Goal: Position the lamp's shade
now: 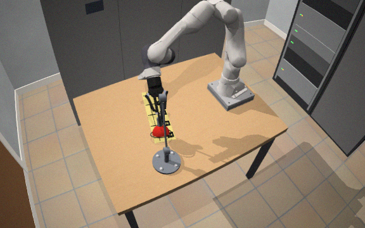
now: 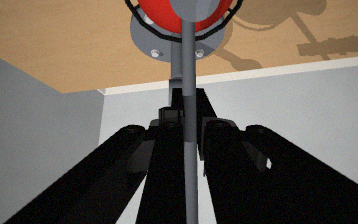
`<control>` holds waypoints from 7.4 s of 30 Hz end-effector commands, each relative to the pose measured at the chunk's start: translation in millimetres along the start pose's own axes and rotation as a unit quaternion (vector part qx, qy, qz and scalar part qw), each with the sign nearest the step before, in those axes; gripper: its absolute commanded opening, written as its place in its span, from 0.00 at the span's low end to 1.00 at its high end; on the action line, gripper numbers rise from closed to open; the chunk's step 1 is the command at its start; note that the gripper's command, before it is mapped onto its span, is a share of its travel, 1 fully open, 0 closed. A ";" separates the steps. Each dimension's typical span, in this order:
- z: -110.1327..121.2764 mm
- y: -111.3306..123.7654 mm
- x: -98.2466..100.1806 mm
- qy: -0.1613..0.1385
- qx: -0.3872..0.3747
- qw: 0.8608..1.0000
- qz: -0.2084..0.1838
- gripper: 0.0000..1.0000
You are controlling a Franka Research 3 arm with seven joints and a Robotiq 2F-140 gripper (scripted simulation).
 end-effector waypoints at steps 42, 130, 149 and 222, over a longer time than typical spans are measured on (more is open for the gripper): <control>-7.3 -10.4 6.8 -0.006 0.006 1.000 0.006 0.10; -5.8 -8.7 3.7 0.000 0.006 1.000 0.001 1.00; -5.8 -8.6 3.7 0.000 0.006 1.000 0.001 1.00; -13.2 -11.4 128.9 -0.021 0.013 1.000 0.005 1.00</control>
Point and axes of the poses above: the point where the finger pads meet when closed, its own x axis back along the fingers, its own z axis across the jaws, y = z × x, the point moved 4 cm from there along x, back along the fingers, and after that the axes turned 4 degrees about -x, right-handed, at the moved point
